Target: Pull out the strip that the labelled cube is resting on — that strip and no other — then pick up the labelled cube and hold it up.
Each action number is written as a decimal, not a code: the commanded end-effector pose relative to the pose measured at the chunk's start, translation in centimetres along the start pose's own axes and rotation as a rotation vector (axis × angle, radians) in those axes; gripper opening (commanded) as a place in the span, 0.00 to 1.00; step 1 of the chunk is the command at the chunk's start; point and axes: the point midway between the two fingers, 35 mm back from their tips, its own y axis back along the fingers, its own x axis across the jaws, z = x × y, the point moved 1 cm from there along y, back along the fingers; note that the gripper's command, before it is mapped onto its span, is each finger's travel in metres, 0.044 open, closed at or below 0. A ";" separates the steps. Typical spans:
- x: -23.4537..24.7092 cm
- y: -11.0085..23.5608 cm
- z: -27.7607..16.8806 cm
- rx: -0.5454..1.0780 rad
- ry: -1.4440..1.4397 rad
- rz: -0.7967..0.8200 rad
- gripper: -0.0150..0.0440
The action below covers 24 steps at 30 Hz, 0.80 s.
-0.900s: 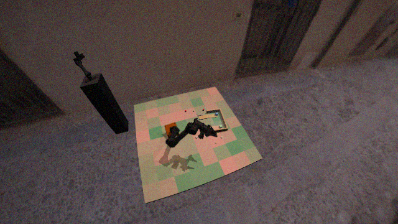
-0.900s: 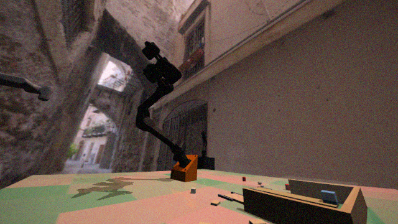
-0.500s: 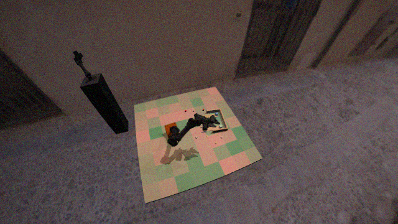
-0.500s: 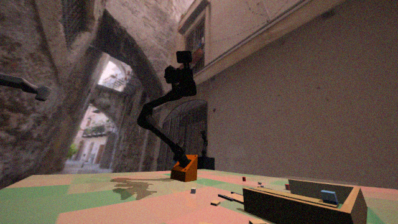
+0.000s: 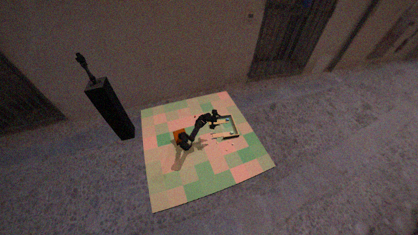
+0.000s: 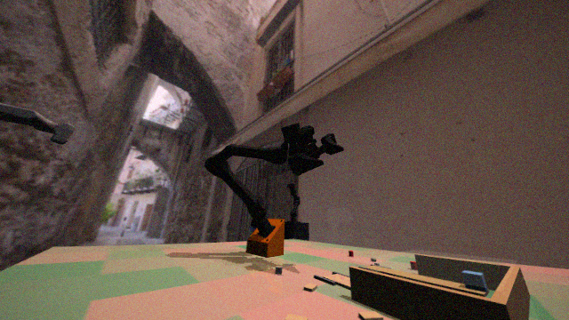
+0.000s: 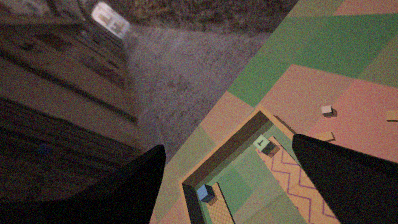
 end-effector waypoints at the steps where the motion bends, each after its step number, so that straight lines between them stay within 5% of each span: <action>1: -0.1 0.6 -7.3 0.128 0.394 0.047 0.93; 7: -1.7 2.1 -14.4 0.254 0.799 0.117 0.93; 22: -1.7 2.1 -14.4 0.255 0.802 0.117 0.93; 24: -1.7 1.5 -14.5 0.283 0.802 0.104 0.84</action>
